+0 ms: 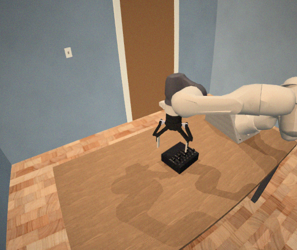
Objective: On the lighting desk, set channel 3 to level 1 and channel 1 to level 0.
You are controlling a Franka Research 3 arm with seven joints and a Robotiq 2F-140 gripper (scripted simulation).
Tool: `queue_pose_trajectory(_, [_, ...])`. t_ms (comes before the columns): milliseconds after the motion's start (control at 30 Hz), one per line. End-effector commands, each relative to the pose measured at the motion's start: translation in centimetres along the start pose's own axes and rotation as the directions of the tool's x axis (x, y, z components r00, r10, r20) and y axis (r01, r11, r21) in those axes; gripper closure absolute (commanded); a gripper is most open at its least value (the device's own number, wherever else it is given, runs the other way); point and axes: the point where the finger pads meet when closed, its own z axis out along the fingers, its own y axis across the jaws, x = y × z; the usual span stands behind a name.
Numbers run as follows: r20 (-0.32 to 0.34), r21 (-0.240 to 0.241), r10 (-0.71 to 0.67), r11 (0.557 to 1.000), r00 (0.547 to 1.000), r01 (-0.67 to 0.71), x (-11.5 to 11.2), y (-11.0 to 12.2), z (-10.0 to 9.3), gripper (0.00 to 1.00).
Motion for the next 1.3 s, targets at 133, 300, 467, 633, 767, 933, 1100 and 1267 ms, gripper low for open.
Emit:
queue_pose_trajectory(133, [0.001, 0.015, 0.375, 0.927, 0.927, -0.375, -0.32, -0.38, 0.15, 1.0])
queue_pose_trajectory(300, [0.007, 0.023, 0.496, 0.868, 0.868, -0.496, -0.32, -0.38, 0.15, 1.0])
queue_pose_trajectory(467, [0.013, 0.029, 0.601, 0.799, 0.799, -0.601, -0.32, -0.38, 0.15, 1.0])
queue_pose_trajectory(633, [0.018, 0.036, 0.701, 0.712, 0.713, -0.701, -0.32, -0.38, 0.15, 1.0])
queue_pose_trajectory(767, [0.022, 0.04, 0.771, 0.635, 0.636, -0.772, -0.32, -0.38, 0.15, 1.0])
queue_pose_trajectory(933, [0.026, 0.044, 0.832, 0.552, 0.554, -0.832, -0.32, -0.38, 0.15, 1.0])
queue_pose_trajectory(1100, [0.032, 0.046, 0.903, 0.427, 0.428, -0.903, -0.32, -0.38, 0.15, 1.0])
queue_pose_trajectory(1267, [0.036, 0.047, 0.95, 0.31, 0.311, -0.95, -0.32, -0.38, 0.15, 1.0])
